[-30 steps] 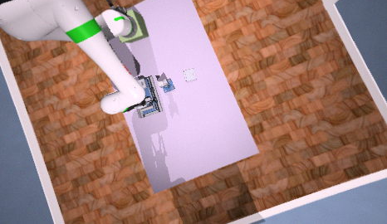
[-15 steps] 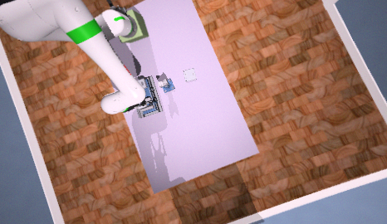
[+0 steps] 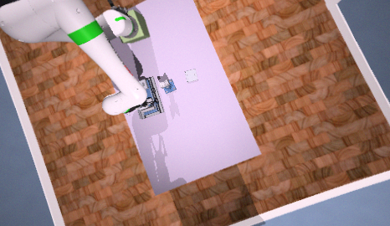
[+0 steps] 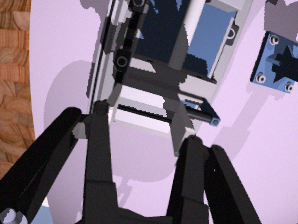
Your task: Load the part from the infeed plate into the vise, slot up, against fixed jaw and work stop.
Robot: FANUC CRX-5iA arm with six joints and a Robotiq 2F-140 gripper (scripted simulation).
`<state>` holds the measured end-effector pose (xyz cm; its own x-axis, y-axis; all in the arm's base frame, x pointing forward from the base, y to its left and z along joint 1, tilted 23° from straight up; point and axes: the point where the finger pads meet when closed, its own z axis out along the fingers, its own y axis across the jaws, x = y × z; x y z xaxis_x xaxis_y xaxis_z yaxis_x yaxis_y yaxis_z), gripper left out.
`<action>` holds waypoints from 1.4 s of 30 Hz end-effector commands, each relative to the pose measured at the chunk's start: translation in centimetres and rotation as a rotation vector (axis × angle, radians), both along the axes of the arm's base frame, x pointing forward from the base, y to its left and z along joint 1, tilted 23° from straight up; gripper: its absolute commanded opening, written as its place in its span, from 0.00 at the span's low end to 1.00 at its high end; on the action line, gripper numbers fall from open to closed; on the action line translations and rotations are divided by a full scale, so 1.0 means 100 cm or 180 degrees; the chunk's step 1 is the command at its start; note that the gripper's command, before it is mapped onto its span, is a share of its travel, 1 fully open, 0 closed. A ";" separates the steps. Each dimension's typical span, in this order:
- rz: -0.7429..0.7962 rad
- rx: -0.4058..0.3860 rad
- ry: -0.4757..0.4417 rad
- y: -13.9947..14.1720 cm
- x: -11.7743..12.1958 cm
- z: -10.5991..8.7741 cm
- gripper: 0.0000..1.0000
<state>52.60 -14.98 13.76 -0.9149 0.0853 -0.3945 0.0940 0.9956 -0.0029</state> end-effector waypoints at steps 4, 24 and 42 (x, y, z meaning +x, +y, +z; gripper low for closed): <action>0.0000 -0.0001 -0.0001 0.000 0.001 -0.002 0.00; 0.0000 -0.0001 -0.0001 0.000 0.003 -0.007 0.00; 0.0000 -0.0001 -0.0001 0.000 0.004 -0.009 0.00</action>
<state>53.01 -15.03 12.80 -0.9149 0.0853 -0.3945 0.0940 0.9956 -0.0029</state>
